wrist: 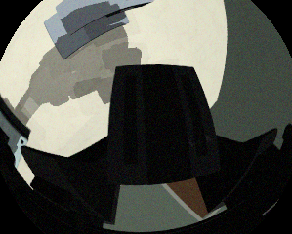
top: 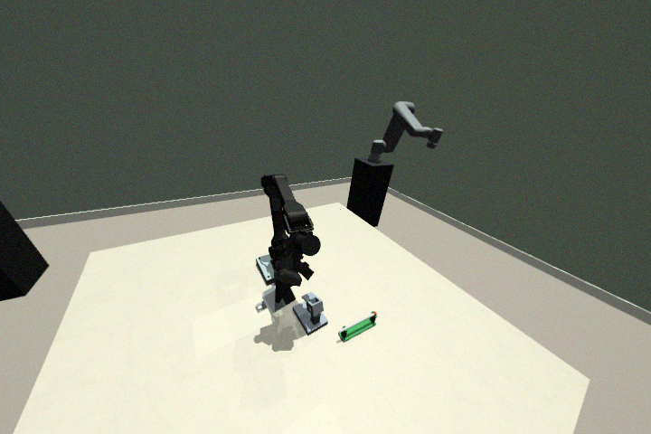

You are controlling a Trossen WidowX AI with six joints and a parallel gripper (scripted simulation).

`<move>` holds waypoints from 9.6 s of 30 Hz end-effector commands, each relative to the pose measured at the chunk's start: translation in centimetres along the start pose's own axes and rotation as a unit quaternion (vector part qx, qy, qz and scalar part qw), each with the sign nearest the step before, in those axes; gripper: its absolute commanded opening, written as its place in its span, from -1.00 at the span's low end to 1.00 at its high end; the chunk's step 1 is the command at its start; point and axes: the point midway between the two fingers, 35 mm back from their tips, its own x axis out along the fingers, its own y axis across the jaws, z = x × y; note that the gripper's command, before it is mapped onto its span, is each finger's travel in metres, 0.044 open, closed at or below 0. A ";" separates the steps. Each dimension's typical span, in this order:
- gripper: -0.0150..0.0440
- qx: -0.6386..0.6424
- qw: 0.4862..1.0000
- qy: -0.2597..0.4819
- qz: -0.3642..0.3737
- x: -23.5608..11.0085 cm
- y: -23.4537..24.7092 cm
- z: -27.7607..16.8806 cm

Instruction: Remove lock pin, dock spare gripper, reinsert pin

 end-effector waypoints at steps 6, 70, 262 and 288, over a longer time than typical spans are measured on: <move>-0.49 0.125 0.990 -0.057 -0.037 -1.4 0.0 0.7; -0.49 0.609 0.667 -0.429 0.009 -8.6 1.4 5.6; 0.12 0.323 0.922 -0.210 -0.026 -19.7 -1.3 18.0; 0.12 -0.161 0.951 -0.130 0.229 -7.0 -8.2 23.6</move>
